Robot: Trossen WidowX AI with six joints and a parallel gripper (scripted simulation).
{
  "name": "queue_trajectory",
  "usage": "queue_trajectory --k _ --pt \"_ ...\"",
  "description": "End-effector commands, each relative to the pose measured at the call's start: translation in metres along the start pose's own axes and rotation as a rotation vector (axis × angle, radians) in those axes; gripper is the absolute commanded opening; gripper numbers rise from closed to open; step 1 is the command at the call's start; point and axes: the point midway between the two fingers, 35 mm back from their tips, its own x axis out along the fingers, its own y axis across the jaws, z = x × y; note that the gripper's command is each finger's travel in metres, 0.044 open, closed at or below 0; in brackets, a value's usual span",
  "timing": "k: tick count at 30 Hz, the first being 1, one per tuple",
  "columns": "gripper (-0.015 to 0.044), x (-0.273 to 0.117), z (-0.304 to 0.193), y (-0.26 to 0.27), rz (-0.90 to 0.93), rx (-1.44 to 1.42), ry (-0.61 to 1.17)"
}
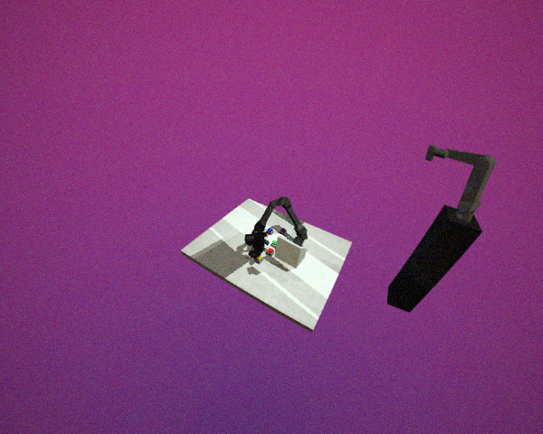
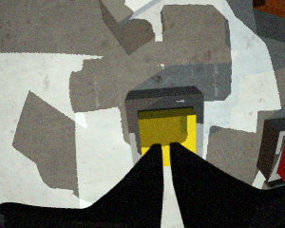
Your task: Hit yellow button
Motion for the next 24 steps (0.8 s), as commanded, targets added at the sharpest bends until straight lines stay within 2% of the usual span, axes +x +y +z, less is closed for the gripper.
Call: queue_trajectory --k 1,24 --pt "0.0020 0.010 -0.002 -0.002 -0.010 -0.007 0.005" --pt "0.0020 0.022 -0.003 -0.003 -0.011 -0.007 0.005"
